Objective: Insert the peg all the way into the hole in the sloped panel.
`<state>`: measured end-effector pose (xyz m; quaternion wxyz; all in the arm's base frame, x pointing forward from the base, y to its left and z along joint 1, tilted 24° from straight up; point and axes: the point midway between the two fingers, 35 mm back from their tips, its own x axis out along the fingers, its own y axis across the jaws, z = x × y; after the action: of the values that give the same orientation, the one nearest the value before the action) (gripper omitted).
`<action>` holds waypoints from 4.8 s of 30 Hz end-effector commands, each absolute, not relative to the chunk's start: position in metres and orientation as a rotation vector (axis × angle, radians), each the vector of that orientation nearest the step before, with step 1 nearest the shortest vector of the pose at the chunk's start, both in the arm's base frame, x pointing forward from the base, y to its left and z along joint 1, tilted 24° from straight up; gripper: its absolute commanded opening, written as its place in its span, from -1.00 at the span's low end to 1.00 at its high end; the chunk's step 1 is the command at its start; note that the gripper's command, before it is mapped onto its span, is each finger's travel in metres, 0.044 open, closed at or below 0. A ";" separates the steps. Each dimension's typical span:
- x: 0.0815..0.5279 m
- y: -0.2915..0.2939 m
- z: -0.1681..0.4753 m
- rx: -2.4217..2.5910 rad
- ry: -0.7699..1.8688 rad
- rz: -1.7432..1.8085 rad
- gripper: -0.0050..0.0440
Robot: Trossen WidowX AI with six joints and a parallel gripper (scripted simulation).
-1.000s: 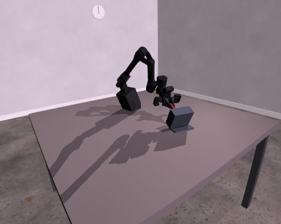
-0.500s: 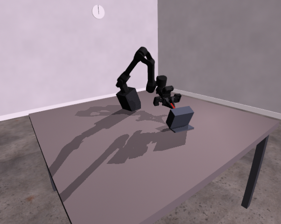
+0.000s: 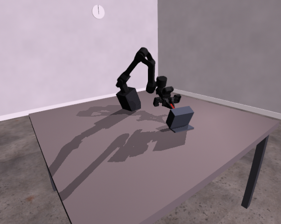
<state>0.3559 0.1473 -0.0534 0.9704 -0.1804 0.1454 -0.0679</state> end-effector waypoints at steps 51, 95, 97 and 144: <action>0.370 0.148 -0.049 -0.352 0.281 -0.141 -0.80; 0.372 0.148 -0.049 -0.352 0.280 -0.141 -0.80; 0.372 0.148 -0.049 -0.352 0.280 -0.141 -0.80; 0.378 0.147 -0.050 -0.352 0.280 -0.141 -0.80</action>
<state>0.3745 0.1446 -0.0551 0.9706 -0.1787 0.1444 -0.0722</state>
